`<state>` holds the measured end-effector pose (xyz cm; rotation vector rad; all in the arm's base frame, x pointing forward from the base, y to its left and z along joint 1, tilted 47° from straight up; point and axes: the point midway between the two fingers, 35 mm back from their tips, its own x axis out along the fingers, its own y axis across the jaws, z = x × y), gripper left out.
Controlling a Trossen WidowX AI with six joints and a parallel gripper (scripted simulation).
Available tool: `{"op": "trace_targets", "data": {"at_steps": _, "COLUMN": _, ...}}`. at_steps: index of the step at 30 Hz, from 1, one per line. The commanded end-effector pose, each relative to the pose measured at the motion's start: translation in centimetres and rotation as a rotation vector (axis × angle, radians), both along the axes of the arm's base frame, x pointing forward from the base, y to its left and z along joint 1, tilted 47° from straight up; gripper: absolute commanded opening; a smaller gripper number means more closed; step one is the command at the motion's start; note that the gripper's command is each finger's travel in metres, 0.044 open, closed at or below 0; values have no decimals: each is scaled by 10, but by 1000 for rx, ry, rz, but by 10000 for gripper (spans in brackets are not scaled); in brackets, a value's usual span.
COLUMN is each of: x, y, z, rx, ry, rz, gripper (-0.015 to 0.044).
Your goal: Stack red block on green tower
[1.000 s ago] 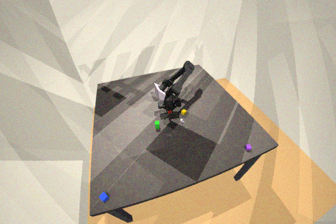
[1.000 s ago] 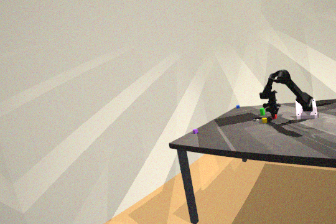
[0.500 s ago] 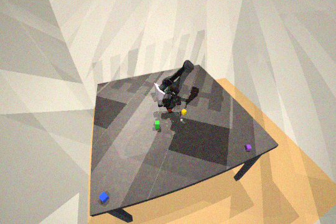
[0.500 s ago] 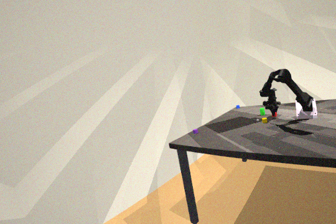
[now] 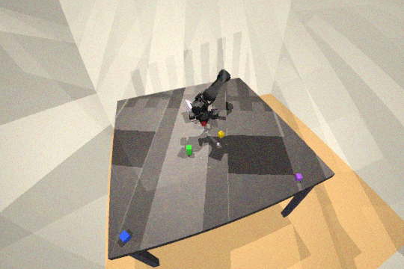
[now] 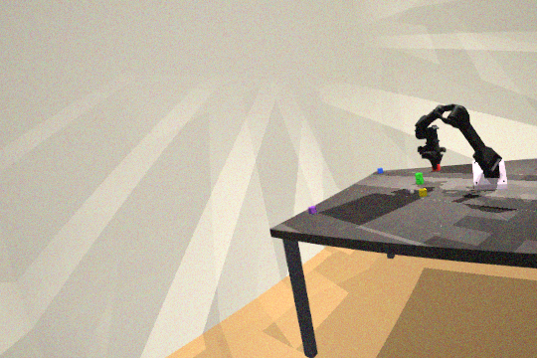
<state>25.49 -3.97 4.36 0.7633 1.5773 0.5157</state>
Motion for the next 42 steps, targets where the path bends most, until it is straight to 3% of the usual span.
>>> {"op": "trace_targets", "data": {"at_steps": 1, "x": 0, "y": -12, "z": 11, "rx": -4, "ry": -2, "rz": 4, "gripper": 0}}
{"op": "trace_targets", "data": {"at_steps": 10, "x": 3, "y": -16, "z": 13, "rx": -4, "ry": -2, "rz": 4, "gripper": 0}}
{"op": "trace_targets", "data": {"at_steps": 42, "x": 89, "y": -77, "z": -32, "rx": -8, "ry": -8, "rz": 4, "gripper": 0}}
